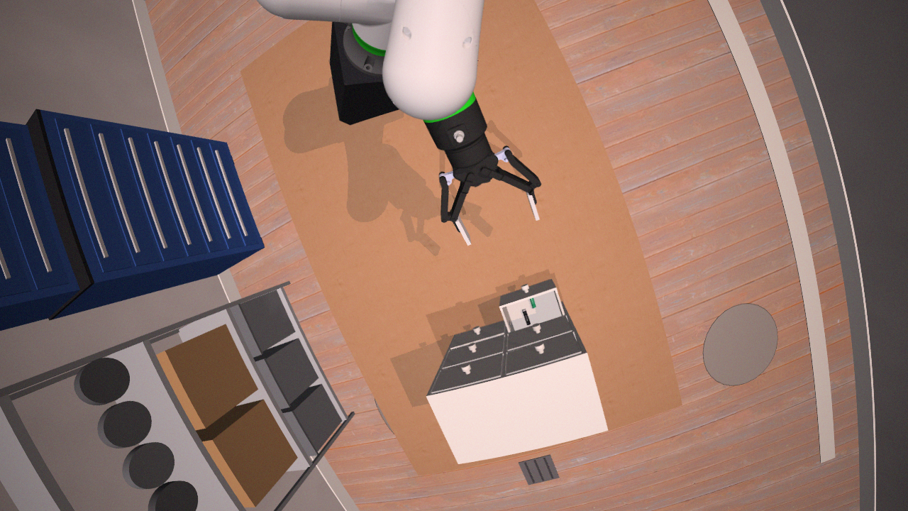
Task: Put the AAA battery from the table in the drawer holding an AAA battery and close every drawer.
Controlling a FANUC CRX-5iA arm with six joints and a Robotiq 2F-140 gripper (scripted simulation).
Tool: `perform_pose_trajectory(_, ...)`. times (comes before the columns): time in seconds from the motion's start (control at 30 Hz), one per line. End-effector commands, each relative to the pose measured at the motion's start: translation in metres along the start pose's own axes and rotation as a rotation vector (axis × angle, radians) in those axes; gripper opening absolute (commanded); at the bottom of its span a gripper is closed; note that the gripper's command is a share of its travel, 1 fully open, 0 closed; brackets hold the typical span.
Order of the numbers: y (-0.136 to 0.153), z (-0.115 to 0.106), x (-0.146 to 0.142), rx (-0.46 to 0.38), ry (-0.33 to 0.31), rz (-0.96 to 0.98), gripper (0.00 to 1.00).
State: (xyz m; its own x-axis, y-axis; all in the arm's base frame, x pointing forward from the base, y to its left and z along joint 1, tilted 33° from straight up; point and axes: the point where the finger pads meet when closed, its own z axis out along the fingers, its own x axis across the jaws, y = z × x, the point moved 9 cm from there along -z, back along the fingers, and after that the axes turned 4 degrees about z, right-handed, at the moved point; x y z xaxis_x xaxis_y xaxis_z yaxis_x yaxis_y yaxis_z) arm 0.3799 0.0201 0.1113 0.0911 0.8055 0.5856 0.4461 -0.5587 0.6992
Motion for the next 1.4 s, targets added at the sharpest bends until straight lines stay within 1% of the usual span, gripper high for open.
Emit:
perform_pose_trajectory(0.0, -0.002, 0.014, 0.000, -0.136, 0.008, -0.002, 1.00)
perform_pose_trajectory(0.23, -0.009, 0.024, -0.001, -0.217, 0.011, -0.003, 1.00)
perform_pose_trajectory(0.6, -0.013, 0.029, -0.002, -0.258, 0.014, -0.003, 1.00)
perform_pose_trajectory(0.9, -0.014, 0.030, -0.002, -0.263, 0.013, -0.004, 1.00)
perform_pose_trajectory(0.93, -0.014, 0.030, -0.002, -0.263, 0.013, -0.004, 0.00)
perform_pose_trajectory(1.37, -0.014, 0.030, -0.002, -0.263, 0.013, -0.004, 0.00)
